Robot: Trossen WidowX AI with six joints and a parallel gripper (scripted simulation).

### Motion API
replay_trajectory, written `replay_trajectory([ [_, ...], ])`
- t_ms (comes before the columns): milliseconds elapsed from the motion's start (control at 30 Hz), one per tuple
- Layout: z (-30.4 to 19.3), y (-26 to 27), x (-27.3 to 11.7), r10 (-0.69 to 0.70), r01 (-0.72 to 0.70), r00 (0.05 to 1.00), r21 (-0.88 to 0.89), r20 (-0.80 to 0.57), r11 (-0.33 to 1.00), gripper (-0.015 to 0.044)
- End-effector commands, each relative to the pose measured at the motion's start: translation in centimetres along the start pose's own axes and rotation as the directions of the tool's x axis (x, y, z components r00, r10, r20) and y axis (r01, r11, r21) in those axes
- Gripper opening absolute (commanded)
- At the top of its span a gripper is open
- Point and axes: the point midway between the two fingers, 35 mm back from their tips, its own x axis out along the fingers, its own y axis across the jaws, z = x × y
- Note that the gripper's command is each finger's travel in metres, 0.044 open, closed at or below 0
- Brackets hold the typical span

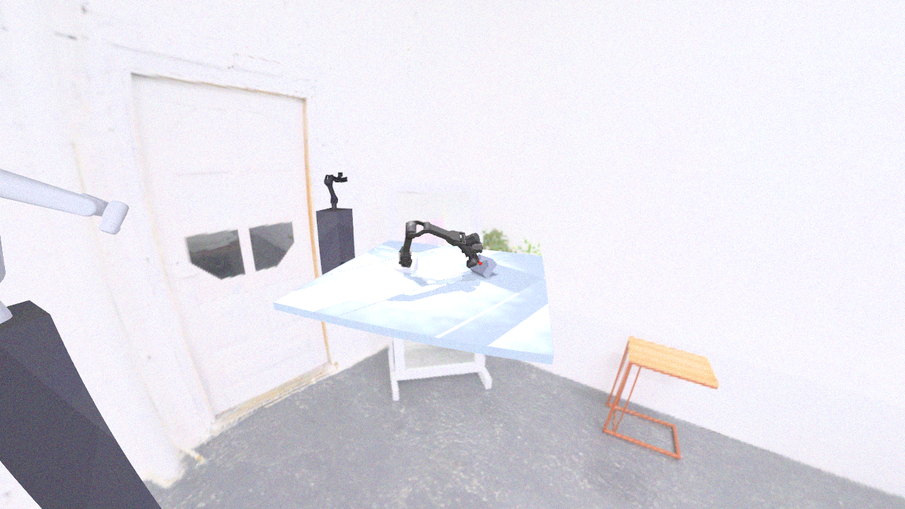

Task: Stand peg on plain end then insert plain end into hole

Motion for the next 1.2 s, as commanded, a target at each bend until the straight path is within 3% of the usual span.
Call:
replay_trajectory([
  [0,0.04,0.08,0.38,0.004,-0.004,1.000,-0.006,-0.001,1.000,0.0000],
  [867,0.00,0.05,0.97,0.001,-0.001,1.000,0.000,-0.001,1.000,0.0000],
  [1167,0.00,0.05,0.97,0.001,-0.001,1.000,0.000,-0.001,1.000,0.0236],
])
